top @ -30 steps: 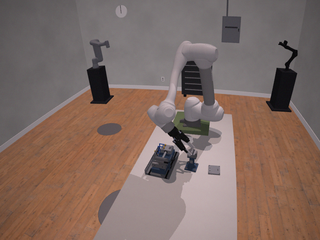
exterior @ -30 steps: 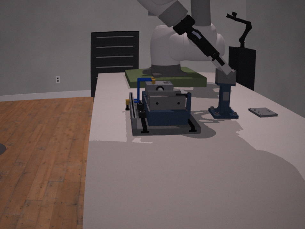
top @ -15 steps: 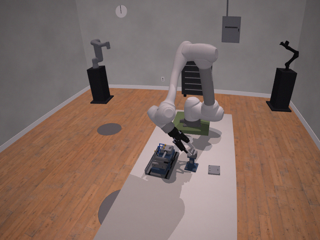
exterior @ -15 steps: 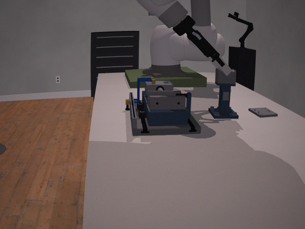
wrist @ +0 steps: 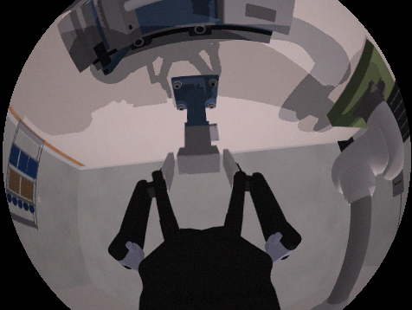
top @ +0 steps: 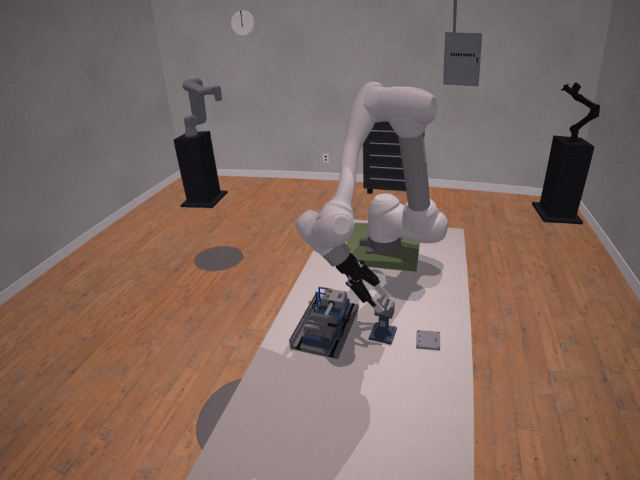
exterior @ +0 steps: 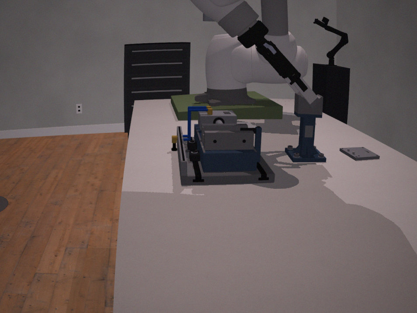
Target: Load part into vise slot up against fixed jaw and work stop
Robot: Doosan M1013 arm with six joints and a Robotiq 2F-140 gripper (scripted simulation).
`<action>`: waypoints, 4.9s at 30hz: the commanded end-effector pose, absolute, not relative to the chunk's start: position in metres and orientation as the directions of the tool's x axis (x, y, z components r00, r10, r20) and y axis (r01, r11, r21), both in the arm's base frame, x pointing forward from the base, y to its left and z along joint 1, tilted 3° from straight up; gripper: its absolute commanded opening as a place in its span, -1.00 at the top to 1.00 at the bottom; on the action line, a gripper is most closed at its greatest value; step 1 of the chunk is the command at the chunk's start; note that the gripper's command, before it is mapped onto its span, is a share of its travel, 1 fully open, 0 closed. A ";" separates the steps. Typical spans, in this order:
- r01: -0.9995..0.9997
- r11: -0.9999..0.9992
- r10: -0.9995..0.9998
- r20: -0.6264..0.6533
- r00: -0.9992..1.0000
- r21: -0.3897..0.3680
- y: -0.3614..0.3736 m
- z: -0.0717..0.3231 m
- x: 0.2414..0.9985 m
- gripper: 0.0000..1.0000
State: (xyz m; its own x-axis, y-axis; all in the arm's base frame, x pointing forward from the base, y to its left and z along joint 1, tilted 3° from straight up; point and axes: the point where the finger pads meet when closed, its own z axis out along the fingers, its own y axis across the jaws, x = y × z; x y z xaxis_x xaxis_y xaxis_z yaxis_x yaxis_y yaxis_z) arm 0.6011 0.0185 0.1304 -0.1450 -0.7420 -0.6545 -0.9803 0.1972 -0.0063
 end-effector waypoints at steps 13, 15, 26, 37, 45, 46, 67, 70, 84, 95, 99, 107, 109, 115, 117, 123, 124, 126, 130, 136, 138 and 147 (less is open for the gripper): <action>-0.980 0.197 -0.773 -0.616 -0.152 -0.006 0.019 0.131 0.601 -0.02; -0.980 0.197 -0.779 -0.608 -0.153 -0.006 0.020 0.132 0.601 -0.02; -0.980 0.197 -0.808 -0.567 -0.159 -0.006 0.021 0.132 0.602 -0.02; -0.980 0.197 -0.847 -0.504 -0.167 -0.006 0.022 0.133 0.602 -0.02; -0.980 0.197 -0.869 -0.464 -0.172 -0.007 0.023 0.134 0.602 -0.02; -0.980 0.197 -0.872 -0.458 -0.173 -0.006 0.023 0.134 0.602 -0.02; -0.980 0.197 -0.933 -0.308 -0.186 -0.006 0.027 0.136 0.603 -0.02; -0.980 0.197 -0.941 -0.282 -0.188 -0.007 0.028 0.136 0.603 -0.02; -0.980 0.197 -0.966 -0.171 -0.193 -0.006 0.031 0.136 0.604 -0.02; -0.980 0.197 -0.977 -0.083 -0.196 -0.006 0.033 0.137 0.604 -0.02; -0.980 0.197 -0.979 -0.042 -0.197 -0.007 0.034 0.137 0.604 -0.02; -0.980 0.197 -0.980 0.020 -0.197 -0.006 0.036 0.137 0.605 -0.02; -0.980 0.197 -0.979 0.042 -0.197 -0.007 0.036 0.137 0.605 -0.02; -0.980 0.197 -0.975 0.107 -0.197 -0.007 0.038 0.137 0.605 -0.02; -0.980 0.197 -0.972 0.129 -0.197 -0.006 0.038 0.137 0.605 -0.02; -0.980 0.197 -0.963 0.186 -0.195 -0.006 0.040 0.136 0.605 -0.02; -0.980 0.197 -0.963 0.186 -0.195 -0.006 0.040 0.136 0.605 -0.02; -0.980 0.197 -0.959 0.208 -0.194 -0.006 0.040 0.136 0.606 -0.02; -0.980 0.197 -0.948 0.254 -0.193 -0.007 0.041 0.136 0.606 -0.02; -0.980 0.197 -0.927 0.323 -0.189 -0.006 0.043 0.135 0.606 -0.02; -0.980 0.197 -0.919 0.346 -0.188 -0.007 0.044 0.135 0.606 -0.02; -0.980 0.197 -0.888 0.422 -0.182 -0.007 0.046 0.135 0.607 -0.02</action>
